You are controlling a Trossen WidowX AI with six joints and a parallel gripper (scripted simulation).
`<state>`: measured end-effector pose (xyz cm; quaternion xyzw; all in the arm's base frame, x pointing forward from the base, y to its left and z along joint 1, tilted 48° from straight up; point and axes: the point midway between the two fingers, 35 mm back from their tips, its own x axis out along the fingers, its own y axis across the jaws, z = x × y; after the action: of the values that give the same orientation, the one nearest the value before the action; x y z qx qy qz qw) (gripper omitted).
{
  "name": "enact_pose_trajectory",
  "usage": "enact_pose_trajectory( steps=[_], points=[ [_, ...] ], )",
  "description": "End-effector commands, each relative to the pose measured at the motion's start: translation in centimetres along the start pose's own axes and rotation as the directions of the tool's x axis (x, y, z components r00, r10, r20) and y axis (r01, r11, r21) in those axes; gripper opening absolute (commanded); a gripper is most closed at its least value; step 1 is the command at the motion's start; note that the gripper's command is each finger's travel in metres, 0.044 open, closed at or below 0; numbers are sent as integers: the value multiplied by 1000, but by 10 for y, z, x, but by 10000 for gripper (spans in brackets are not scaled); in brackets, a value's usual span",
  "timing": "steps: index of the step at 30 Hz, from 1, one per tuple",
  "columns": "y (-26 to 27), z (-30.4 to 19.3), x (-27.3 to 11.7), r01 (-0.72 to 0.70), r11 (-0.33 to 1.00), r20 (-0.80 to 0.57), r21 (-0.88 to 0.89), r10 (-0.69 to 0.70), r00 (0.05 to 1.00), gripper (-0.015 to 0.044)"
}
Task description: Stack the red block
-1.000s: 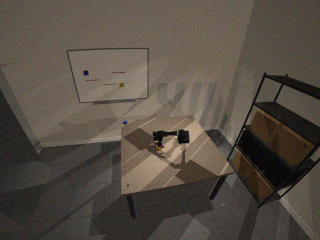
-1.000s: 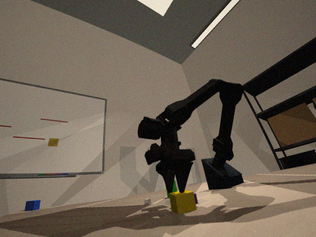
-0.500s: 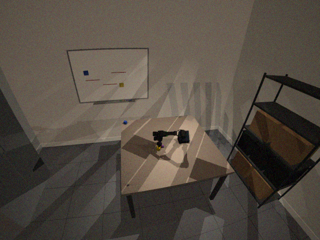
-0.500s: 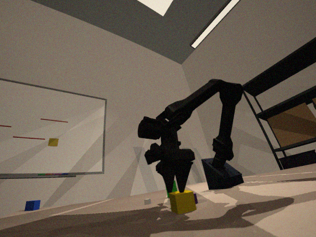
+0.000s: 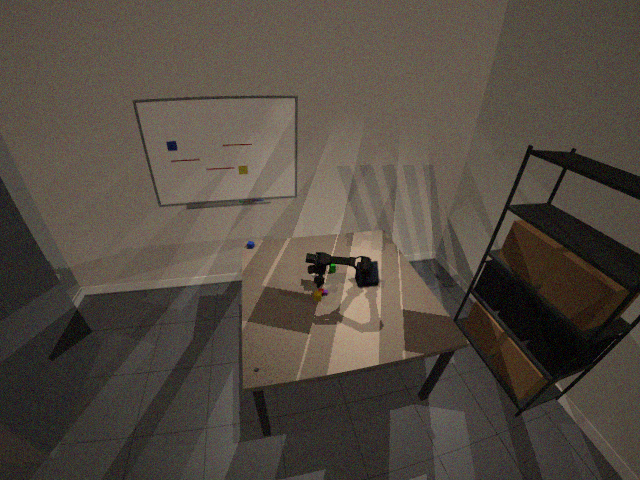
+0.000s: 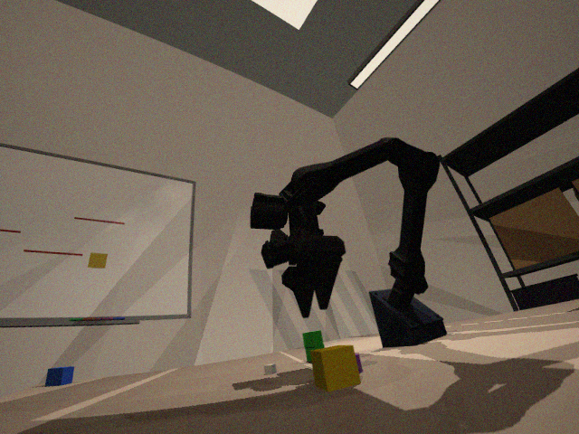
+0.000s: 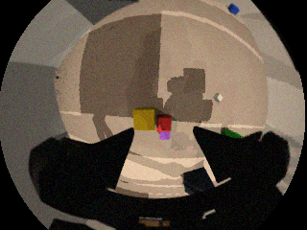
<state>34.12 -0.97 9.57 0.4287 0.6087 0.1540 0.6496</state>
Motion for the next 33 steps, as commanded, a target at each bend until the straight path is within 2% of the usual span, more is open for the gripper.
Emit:
enact_pose_trajectory(
  steps=[1, 9, 17, 33],
  points=[
    [-1, -7, -2, 23, 1000, -41, -4, -23, 999, 440],
    [-3, -14, 2, 42, 999, -79, -4, -42, 996, 440],
    [-4, -17, 45, 40, 999, -79, -4, -40, 996, 440],
    [-5, -18, 62, 40, 999, -79, -4, -40, 996, 440]
  ],
)
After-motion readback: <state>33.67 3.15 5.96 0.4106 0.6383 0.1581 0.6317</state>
